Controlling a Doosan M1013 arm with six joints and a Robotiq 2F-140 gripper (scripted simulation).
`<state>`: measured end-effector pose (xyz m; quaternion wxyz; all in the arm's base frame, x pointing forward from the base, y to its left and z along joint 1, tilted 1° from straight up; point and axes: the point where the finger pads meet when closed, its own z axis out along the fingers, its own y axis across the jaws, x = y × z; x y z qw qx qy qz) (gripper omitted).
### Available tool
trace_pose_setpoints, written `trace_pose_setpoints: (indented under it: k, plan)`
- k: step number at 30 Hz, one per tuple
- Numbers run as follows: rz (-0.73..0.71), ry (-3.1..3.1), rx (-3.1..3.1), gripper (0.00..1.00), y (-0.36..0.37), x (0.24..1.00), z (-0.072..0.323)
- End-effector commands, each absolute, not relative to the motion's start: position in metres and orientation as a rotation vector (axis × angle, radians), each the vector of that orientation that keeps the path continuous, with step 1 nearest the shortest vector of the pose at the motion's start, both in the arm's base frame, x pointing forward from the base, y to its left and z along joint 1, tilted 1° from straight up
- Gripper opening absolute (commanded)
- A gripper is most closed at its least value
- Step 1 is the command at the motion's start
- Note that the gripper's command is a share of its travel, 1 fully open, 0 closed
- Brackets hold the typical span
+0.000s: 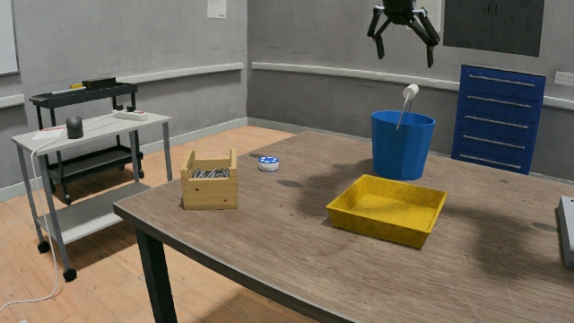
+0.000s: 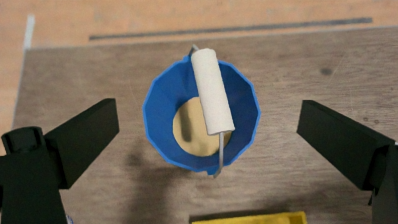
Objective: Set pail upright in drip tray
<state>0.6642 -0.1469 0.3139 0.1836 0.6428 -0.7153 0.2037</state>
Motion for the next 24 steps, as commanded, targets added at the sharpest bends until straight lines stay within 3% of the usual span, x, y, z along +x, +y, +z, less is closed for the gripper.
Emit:
trace_pose_setpoints:
  k: [1, 24]
  plan:
    - [0.478, -2.041, 1.915, 1.0, -0.156, 0.663, 0.311]
    - [0.054, -2.099, 2.341, 1.0, -0.197, 0.658, 0.298]
